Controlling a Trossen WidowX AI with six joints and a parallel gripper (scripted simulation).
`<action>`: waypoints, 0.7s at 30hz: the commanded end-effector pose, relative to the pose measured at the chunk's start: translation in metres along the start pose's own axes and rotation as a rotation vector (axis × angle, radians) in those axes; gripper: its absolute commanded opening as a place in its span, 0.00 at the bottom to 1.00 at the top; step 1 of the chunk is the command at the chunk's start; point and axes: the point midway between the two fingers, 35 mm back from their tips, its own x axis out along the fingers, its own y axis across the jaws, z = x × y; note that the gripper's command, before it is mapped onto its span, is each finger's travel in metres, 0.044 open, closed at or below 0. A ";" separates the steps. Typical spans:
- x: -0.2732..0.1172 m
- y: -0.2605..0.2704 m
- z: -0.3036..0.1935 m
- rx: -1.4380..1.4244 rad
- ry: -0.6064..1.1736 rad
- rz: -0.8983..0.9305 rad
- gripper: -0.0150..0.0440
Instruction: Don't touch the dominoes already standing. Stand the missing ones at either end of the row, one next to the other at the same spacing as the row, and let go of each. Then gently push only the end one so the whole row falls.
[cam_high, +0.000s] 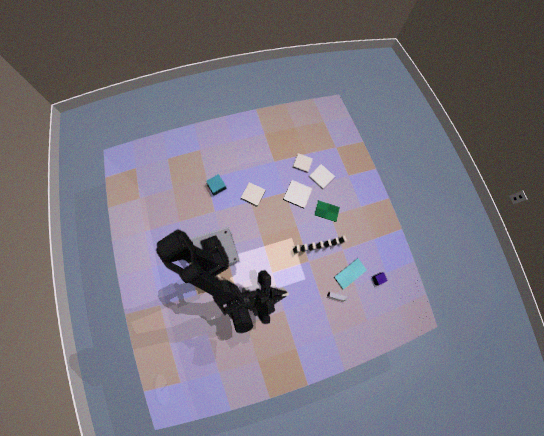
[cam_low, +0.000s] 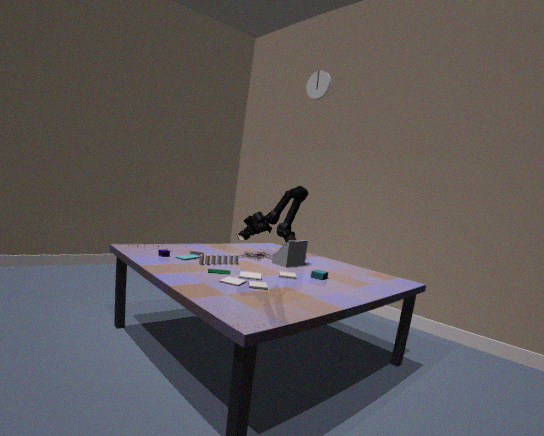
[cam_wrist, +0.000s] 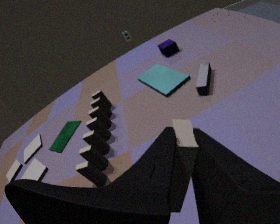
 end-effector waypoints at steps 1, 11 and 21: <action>-0.007 0.003 0.000 -0.079 -0.045 0.006 0.30; -0.025 0.013 -0.001 -0.303 -0.132 0.017 0.30; -0.040 0.029 -0.010 -0.492 -0.169 0.050 0.30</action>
